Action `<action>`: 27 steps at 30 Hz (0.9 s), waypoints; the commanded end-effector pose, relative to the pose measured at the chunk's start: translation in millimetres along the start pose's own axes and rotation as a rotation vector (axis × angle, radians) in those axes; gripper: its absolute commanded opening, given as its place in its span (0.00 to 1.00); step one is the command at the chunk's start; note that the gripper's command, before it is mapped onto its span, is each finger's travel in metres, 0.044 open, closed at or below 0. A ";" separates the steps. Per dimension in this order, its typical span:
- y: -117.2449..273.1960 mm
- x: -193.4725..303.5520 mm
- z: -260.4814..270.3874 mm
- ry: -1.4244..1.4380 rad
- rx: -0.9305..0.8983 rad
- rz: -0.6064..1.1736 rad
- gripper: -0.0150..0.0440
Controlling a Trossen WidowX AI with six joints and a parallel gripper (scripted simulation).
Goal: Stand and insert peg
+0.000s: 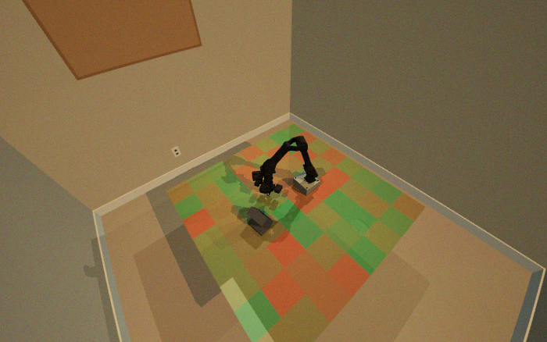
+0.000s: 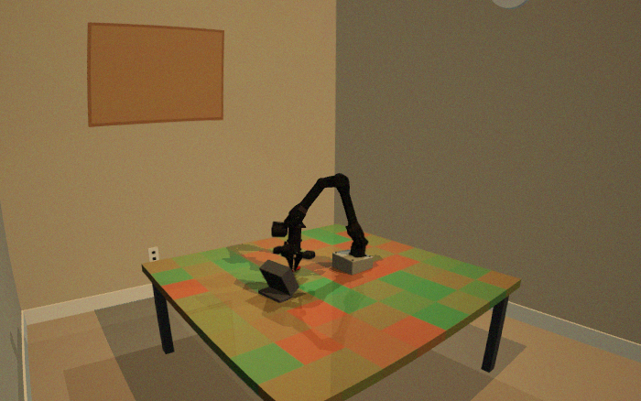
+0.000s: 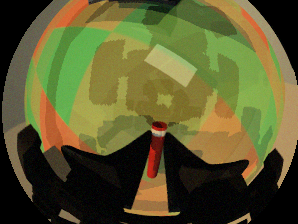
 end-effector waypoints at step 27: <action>13.8 30.5 -0.7 0.004 -0.015 -0.257 0.34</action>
Point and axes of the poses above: the point midway between the two fingers, 35 mm back from their tips, its own y axis back along the fingers, its own z axis across the jaws, x = y × z, the point moved 7 cm from there along y, back along the fingers, and after that the axes turned 3 degrees about -y, right-handed, at the moved point
